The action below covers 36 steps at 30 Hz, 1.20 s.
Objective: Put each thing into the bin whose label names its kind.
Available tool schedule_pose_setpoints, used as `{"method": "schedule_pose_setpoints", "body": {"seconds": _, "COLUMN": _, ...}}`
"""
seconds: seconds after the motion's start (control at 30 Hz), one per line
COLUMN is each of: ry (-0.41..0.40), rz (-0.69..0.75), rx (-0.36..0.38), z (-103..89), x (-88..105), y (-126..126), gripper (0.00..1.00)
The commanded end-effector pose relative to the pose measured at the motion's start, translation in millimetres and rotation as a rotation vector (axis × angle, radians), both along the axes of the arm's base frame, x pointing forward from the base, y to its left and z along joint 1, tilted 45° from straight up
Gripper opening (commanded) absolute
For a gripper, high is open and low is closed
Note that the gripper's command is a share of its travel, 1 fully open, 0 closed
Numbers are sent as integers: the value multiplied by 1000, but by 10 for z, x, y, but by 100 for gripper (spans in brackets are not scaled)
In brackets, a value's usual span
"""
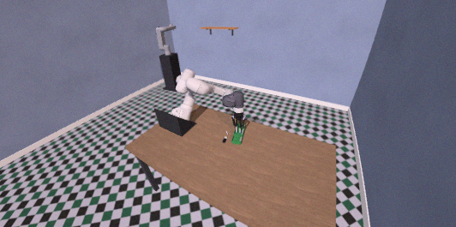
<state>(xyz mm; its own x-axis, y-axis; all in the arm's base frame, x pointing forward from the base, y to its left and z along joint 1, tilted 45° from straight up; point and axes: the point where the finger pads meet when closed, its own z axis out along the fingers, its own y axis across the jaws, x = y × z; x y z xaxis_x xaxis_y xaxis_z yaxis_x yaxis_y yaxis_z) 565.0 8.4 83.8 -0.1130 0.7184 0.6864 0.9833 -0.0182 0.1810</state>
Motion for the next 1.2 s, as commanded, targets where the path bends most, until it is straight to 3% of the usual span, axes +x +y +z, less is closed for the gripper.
{"method": "schedule_pose_setpoints", "body": {"seconds": 0.0, "ry": 2, "rz": -3, "rx": -2, "z": -10, "x": 4, "y": 6, "gripper": 17}}
{"method": "schedule_pose_setpoints", "body": {"seconds": 1.17, "ry": 2, "rz": -3, "rx": -2, "z": 239, "x": -47, "y": -238, "gripper": 17}}
